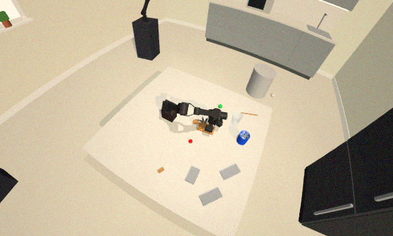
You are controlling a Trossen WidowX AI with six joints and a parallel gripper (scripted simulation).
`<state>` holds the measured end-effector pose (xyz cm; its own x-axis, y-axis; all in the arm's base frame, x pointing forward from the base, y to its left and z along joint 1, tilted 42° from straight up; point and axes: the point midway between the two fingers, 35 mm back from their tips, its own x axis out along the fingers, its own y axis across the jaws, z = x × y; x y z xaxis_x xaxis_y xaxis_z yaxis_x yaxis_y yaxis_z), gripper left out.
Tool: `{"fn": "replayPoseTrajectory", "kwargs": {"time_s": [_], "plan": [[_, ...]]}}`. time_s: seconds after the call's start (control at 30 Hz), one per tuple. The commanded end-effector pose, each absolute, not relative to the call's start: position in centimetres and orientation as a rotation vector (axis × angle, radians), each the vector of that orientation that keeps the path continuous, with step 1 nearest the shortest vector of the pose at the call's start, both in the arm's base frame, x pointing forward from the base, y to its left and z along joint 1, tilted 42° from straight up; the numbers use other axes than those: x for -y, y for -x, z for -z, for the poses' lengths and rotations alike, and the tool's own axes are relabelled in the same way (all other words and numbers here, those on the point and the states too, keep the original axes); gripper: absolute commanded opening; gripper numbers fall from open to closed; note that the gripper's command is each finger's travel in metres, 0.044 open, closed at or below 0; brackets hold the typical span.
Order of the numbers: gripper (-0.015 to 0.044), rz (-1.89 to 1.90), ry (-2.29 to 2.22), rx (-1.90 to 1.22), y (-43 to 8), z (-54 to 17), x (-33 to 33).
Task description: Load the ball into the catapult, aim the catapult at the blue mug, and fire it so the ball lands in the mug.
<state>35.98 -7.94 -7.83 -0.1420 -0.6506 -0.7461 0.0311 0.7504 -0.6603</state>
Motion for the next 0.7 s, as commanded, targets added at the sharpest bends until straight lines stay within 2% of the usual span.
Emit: {"fn": "replayPoseTrajectory", "kwargs": {"time_s": [0.0, 0.43, 0.57, 0.67], "plan": [[0.0105, 0.637, 0.507, -1.617, -36.0, 7.8, 7.8], [0.044, 0.634, 0.505, -1.617, -36.6, 6.1, 6.3], [0.044, 0.631, 0.505, -1.619, -37.3, 1.2, 1.9], [0.044, 0.631, 0.505, -1.62, -37.3, 0.4, 1.2]]}}
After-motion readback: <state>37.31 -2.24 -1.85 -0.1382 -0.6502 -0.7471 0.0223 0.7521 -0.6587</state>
